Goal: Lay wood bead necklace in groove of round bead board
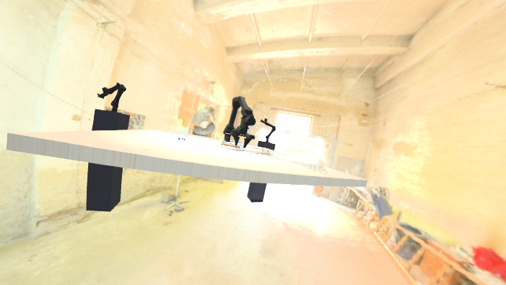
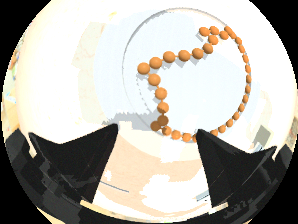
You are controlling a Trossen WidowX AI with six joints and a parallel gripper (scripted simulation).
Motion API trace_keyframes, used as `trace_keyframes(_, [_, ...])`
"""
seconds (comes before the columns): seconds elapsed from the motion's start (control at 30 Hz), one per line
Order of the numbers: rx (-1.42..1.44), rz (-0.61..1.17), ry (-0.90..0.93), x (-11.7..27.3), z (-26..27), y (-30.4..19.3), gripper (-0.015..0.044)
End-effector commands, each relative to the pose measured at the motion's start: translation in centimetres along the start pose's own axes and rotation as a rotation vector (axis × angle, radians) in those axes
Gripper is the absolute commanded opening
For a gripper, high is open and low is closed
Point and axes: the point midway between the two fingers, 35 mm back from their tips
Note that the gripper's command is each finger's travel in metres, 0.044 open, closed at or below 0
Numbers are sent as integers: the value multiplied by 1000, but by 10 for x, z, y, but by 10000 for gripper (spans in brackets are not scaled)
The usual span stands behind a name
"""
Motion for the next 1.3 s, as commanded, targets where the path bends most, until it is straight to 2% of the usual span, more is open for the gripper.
trace_keyframes(0.0, [-3, -4, 1, 2, 0, 0, 440])
trace_keyframes(0.67, [-6, -6, 0, 4, 0, 0, 440])
trace_keyframes(0.9, [-214, -7, 1, 35, -5, 9, 256])
trace_keyframes(1.07, [-221, -7, 1, 36, -5, 10, 125])
trace_keyframes(1.27, [-221, -7, 1, 20, -5, 10, 120])
Point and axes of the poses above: the point midway between the two fingers, 35 mm back from their tips, its own x axis back along the fingers, its own z axis across the jaws, y = z × x, and after that the axes turned 11 degrees about x, right-handed
